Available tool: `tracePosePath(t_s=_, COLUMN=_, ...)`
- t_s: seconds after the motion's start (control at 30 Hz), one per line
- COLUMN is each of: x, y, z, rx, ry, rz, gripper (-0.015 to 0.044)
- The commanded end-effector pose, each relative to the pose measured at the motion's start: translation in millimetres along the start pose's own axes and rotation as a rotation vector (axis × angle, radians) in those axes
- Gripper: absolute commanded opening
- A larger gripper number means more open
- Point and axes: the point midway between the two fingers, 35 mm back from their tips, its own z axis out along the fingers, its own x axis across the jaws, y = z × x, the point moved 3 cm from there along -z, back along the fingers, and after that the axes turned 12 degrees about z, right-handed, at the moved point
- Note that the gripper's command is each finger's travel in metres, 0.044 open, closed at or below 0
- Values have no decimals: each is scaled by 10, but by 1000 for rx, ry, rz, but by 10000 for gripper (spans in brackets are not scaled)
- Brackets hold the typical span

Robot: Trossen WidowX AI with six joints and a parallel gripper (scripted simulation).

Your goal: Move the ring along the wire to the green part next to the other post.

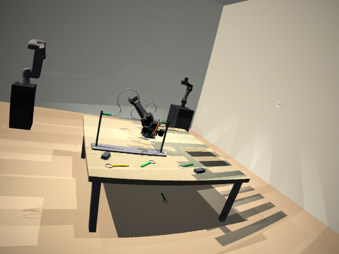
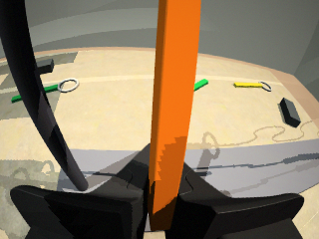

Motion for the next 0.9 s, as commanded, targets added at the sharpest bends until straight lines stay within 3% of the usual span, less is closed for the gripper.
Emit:
tracePosePath(t_s=0.0, x=52, y=-10, z=-10, rx=-1, ry=0, rz=6, gripper=-150)
tracePosePath(t_s=0.87, x=162, y=-170, z=31, rx=-2, ry=0, rz=6, gripper=-150)
